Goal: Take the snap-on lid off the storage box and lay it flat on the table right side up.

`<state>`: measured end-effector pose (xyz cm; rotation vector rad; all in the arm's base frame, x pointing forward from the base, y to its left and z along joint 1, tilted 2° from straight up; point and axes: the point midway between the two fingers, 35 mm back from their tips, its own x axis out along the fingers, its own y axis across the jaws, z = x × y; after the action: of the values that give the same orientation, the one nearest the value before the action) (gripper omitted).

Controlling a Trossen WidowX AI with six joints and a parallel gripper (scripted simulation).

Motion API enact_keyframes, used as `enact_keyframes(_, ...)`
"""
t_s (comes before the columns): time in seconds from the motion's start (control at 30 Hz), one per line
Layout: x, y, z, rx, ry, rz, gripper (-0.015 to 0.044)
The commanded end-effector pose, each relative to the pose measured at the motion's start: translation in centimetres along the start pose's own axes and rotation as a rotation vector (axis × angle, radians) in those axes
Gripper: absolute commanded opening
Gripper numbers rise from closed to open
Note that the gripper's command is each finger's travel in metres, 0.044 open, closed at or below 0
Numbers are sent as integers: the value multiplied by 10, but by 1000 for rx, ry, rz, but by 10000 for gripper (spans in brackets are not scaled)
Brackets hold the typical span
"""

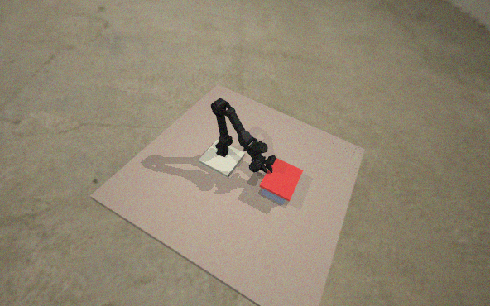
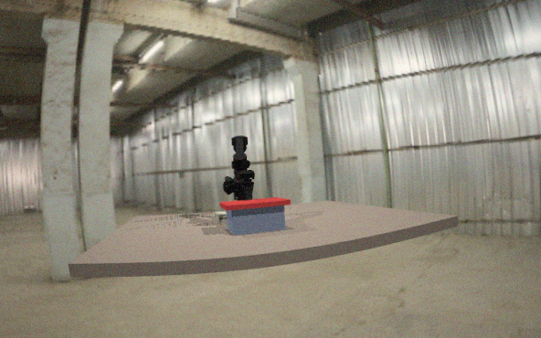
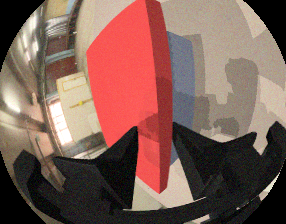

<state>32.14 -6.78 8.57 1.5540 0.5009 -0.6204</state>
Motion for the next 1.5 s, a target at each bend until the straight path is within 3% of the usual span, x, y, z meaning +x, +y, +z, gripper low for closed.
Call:
enact_keyframes(0.0, -1, 1, 0, 0, 0, 2, 0)
enact_keyframes(1.47, -8, 7, 0, 0, 0, 2, 0)
